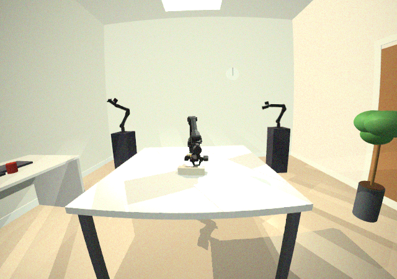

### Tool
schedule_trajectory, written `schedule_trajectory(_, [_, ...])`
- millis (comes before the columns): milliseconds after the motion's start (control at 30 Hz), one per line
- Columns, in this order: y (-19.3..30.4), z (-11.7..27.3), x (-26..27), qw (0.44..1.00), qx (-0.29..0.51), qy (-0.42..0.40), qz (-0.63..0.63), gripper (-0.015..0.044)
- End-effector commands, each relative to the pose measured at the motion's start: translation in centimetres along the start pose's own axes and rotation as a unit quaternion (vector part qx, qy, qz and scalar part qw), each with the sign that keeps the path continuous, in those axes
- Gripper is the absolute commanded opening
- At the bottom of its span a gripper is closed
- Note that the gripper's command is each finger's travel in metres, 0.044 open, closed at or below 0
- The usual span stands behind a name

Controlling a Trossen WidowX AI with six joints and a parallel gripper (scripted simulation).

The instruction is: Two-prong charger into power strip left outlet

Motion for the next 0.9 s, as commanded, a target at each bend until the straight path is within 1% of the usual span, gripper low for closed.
schedule_trajectory(0, [-0.16,0.09,0.02,1.0,0.0,-0.001,-0.001,0.0])
schedule_trajectory(867, [-0.49,0.12,-0.01,1.0,0.0,-0.001,-0.001,0.0])
Point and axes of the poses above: the point midway between the two fingers, 35 mm back from their tips, its own z axis back along the fingers, its own x axis across the jaws, y = z × x, the point moved 8 cm from there along z, back along the fingers, and after that the axes turned 6 degrees about z, right-handed, at the moved point
